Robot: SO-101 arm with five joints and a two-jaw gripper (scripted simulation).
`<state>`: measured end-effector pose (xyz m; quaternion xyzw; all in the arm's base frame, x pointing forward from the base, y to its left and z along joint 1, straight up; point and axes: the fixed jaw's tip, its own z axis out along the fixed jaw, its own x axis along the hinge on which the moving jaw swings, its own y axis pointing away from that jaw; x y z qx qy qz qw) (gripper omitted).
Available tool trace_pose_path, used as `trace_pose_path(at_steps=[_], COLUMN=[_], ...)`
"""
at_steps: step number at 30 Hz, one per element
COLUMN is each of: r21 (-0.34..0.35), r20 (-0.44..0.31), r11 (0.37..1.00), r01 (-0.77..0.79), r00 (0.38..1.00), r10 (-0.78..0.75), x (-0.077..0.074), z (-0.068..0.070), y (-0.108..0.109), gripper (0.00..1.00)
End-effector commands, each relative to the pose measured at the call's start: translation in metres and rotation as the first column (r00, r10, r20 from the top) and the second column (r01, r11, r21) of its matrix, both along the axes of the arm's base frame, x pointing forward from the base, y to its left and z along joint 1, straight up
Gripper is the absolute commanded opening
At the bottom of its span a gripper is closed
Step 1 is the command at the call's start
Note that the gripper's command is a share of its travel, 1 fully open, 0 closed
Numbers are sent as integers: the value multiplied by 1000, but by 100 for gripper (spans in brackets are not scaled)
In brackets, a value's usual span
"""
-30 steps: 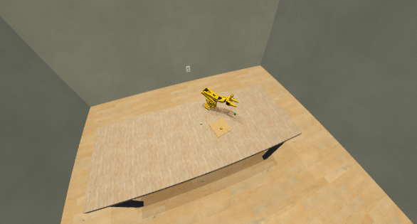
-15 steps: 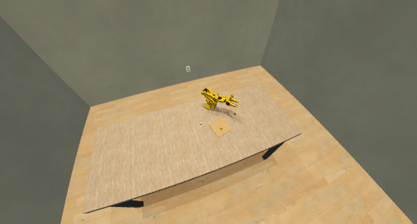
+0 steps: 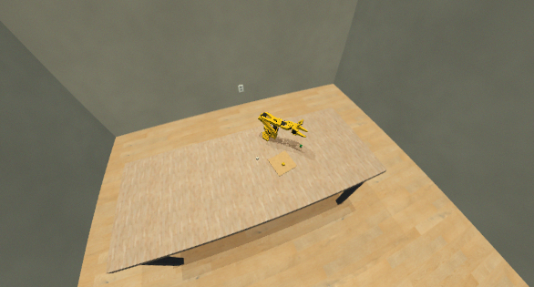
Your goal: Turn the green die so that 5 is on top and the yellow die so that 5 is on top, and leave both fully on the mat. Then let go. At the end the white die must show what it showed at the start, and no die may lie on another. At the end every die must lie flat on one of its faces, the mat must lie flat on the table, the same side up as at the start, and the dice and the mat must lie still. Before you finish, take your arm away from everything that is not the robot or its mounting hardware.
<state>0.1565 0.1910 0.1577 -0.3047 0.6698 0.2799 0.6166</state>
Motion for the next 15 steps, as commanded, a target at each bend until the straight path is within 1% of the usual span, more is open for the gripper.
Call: trace_pose_path(at_steps=[1, 5, 7, 15], r21=[-39, -115, -115, -278], r20=[-39, -110, -110, -260], r11=[999, 993, 993, 959], r01=[-1, -11, -11, -48], r00=[999, 994, 994, 965], r10=[0, -2, -2, -27], x=[7, 10, 10, 12], z=[11, 10, 10, 7], y=[8, 14, 14, 20], gripper=[25, 25, 25, 25])
